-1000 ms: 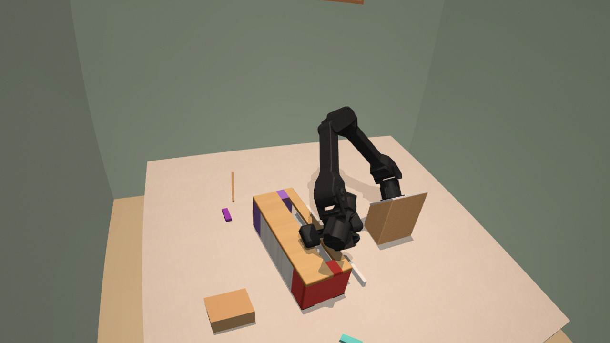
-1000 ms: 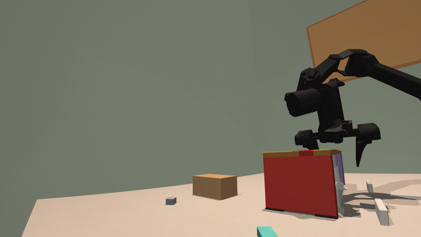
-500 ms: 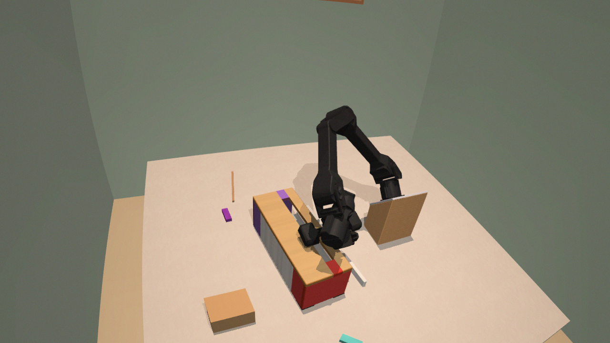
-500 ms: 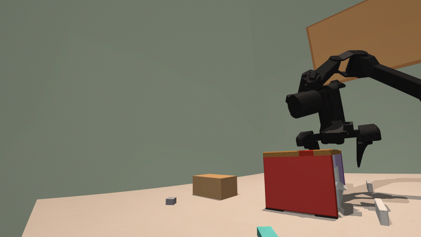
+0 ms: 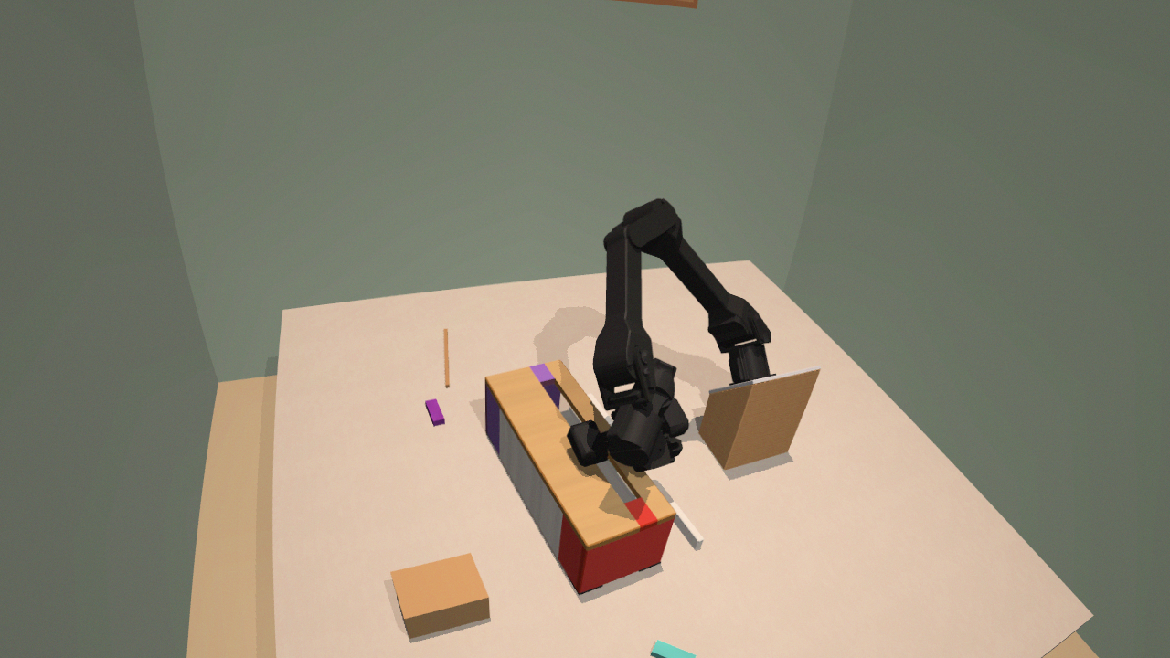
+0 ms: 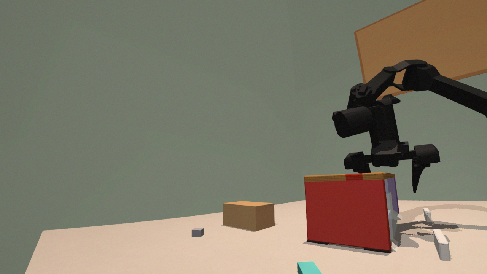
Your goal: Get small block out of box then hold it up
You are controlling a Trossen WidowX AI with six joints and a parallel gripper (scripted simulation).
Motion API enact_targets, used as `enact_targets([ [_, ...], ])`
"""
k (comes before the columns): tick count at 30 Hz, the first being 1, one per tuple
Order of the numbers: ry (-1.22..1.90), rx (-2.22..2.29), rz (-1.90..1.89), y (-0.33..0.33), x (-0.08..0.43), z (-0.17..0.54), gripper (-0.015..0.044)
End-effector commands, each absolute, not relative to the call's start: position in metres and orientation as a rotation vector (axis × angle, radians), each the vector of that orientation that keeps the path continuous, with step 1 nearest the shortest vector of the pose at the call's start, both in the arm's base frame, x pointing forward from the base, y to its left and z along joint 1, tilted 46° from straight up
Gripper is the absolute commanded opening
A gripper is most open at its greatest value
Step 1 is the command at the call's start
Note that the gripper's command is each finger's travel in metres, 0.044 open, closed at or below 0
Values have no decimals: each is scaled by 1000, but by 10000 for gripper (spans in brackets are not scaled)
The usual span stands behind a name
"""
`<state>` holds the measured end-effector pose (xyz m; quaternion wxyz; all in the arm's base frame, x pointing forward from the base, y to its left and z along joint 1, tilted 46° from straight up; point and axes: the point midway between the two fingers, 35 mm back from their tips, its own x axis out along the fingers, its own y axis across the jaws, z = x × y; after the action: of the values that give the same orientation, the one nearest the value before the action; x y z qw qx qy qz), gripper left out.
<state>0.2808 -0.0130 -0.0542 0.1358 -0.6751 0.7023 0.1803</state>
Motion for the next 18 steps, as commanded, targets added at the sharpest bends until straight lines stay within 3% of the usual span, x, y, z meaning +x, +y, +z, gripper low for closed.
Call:
enact_targets([
  [1,2025,-1951,506,-15,284,-51,400],
  [18,2025,-1951,506,-14,285,-52,400],
])
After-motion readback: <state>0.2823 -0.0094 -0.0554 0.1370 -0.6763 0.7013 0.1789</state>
